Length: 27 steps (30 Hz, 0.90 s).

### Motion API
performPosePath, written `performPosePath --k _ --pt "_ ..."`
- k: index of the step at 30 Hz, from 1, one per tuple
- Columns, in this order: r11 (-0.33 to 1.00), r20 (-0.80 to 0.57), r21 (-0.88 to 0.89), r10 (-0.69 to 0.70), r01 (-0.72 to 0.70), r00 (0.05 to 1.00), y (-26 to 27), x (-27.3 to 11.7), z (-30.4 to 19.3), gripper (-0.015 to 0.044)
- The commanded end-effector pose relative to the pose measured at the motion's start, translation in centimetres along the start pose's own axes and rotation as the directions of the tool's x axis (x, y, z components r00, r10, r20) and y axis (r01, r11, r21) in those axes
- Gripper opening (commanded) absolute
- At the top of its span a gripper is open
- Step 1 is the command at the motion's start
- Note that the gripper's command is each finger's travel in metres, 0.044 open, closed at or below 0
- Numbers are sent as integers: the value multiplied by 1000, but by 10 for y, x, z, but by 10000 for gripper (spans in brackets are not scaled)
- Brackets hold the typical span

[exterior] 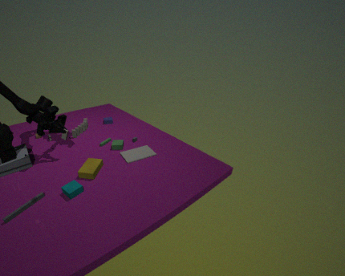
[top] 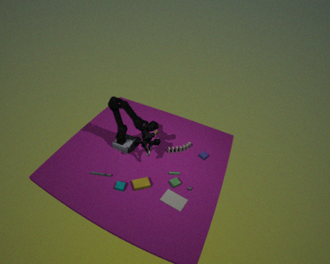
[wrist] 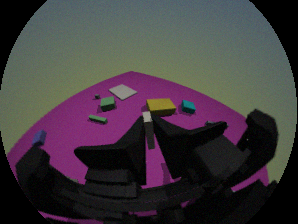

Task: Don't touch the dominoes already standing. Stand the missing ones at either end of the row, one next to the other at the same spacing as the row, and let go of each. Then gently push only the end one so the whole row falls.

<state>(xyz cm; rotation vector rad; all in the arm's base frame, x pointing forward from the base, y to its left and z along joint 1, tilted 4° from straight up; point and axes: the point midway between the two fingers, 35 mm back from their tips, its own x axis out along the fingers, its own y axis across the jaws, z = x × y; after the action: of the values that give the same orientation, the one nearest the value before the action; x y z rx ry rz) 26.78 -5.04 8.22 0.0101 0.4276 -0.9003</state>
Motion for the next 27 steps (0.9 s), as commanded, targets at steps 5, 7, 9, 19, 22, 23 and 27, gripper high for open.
performPosePath --k 5,7,9,19,22,23,27 --pt "998 139 69 -23 14 990 -13 -15 -1 30" --pt "996 172 88 -31 16 985 -17 -19 -1 30" --pt "994 203 108 -40 18 978 -22 -23 -2 30" --pt "989 254 146 -58 21 966 -31 -30 -3 30" --pt "989 254 146 -58 21 966 -31 -30 -3 30" --pt "989 254 146 -58 21 966 -31 -30 -3 30" --pt "989 254 146 -58 21 966 -31 -30 -3 30"
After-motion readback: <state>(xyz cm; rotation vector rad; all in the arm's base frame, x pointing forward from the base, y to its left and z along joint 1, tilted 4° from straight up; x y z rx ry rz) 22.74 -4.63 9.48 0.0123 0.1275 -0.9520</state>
